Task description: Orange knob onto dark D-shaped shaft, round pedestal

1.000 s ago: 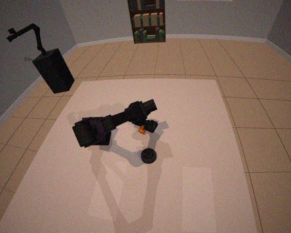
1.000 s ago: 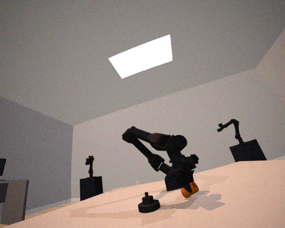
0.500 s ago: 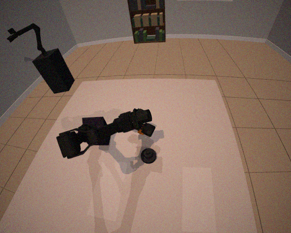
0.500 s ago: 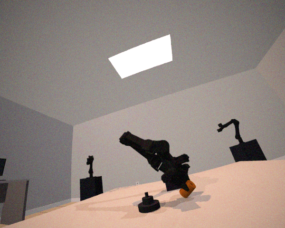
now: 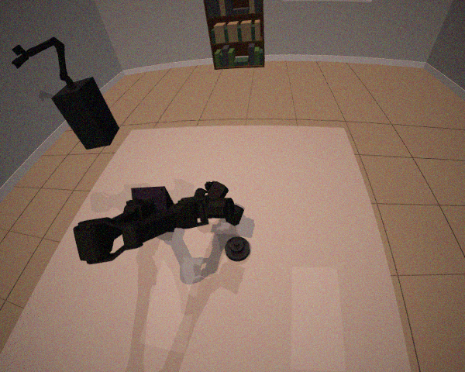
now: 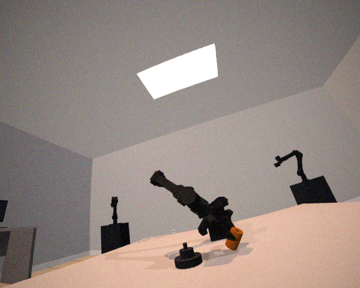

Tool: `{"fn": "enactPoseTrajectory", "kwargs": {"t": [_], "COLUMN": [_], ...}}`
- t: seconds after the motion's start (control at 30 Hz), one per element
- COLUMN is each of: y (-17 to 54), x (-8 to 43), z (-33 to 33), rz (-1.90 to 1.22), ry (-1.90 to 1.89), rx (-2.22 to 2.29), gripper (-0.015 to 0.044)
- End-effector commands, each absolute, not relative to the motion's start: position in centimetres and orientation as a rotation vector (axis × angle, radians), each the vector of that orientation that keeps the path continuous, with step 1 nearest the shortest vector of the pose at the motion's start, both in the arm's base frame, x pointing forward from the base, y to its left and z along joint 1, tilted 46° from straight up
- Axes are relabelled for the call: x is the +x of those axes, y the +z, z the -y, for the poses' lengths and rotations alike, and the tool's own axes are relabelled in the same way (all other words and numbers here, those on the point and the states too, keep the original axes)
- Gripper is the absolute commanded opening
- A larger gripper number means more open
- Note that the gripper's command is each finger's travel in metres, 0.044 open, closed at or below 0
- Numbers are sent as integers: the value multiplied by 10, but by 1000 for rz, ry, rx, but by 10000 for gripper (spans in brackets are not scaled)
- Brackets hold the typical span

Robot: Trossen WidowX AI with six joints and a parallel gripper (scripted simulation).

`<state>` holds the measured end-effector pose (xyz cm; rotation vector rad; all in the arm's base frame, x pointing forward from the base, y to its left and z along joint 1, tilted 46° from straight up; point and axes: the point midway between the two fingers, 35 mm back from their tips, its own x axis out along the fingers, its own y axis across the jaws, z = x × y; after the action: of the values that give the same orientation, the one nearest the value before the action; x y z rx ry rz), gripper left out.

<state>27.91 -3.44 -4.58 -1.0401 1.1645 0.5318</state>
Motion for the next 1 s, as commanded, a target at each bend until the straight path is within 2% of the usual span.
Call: {"fn": "enactPoseTrajectory", "kwargs": {"t": [0.0,0.43,0.73,0.83,0.97], "y": [-44,-39,-36,-38,-38], "x": [275,267,266,267,267], "z": [37,48,47,46,46], "rz": [-1095,-902,-961,-952,-952], "ry": [571,668,640,649,649], "rx": [-1018,-932,-959,-960,-960], "gripper": [179,179,179,258,260]}}
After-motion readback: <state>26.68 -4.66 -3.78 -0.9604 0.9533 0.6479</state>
